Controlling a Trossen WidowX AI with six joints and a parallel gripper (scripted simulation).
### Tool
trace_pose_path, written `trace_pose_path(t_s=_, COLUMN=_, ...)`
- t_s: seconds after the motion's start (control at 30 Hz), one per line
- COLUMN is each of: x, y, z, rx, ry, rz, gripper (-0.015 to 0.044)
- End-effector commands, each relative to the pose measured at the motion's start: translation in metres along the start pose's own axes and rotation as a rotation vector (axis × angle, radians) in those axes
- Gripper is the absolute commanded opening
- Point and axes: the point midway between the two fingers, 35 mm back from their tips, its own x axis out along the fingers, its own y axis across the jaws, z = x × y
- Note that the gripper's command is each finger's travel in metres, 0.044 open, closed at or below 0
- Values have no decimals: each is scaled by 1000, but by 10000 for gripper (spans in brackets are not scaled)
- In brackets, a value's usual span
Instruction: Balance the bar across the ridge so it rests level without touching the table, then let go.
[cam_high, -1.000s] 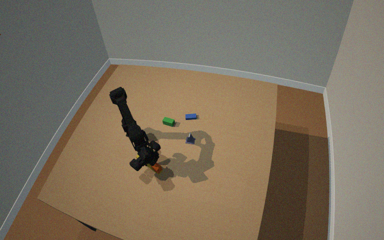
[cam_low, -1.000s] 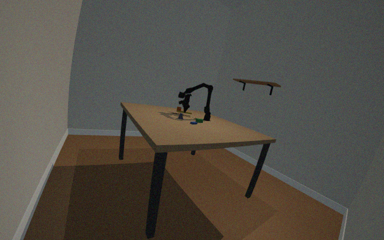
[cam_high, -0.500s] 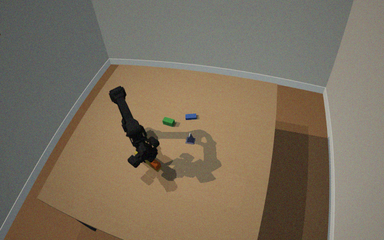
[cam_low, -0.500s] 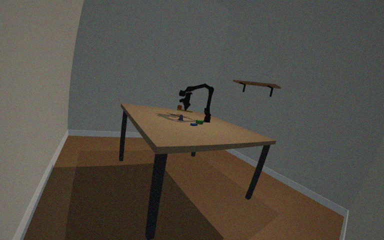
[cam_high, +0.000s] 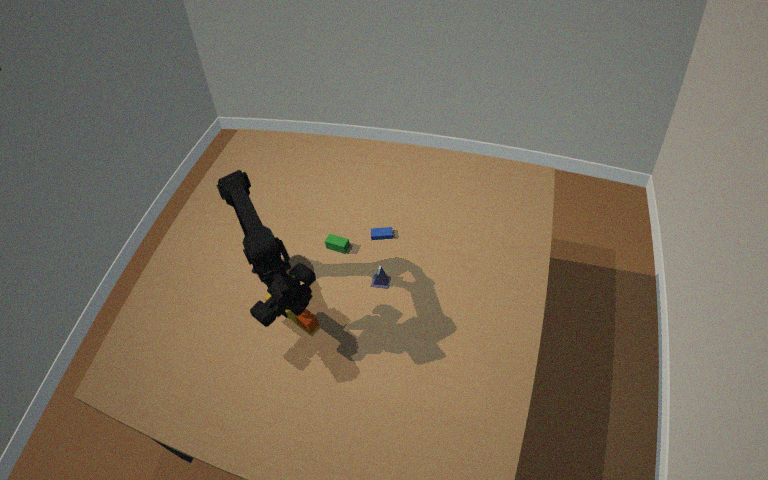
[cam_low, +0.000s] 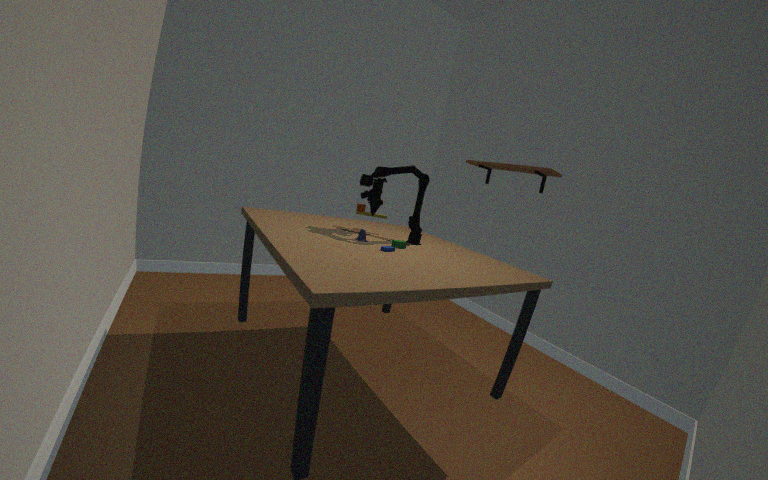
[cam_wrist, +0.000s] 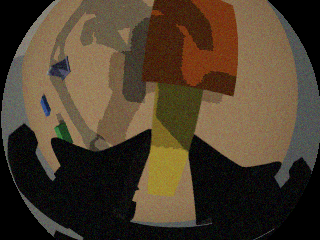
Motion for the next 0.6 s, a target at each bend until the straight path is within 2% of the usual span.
trace_pose_path(t_s=0.0, x=-7, y=2, z=0, rx=0, ry=-3, rz=-4, gripper=0)
trace_pose_path(t_s=0.57, x=-9, y=49, z=30, rx=-101, ry=-6, rz=1, gripper=0)
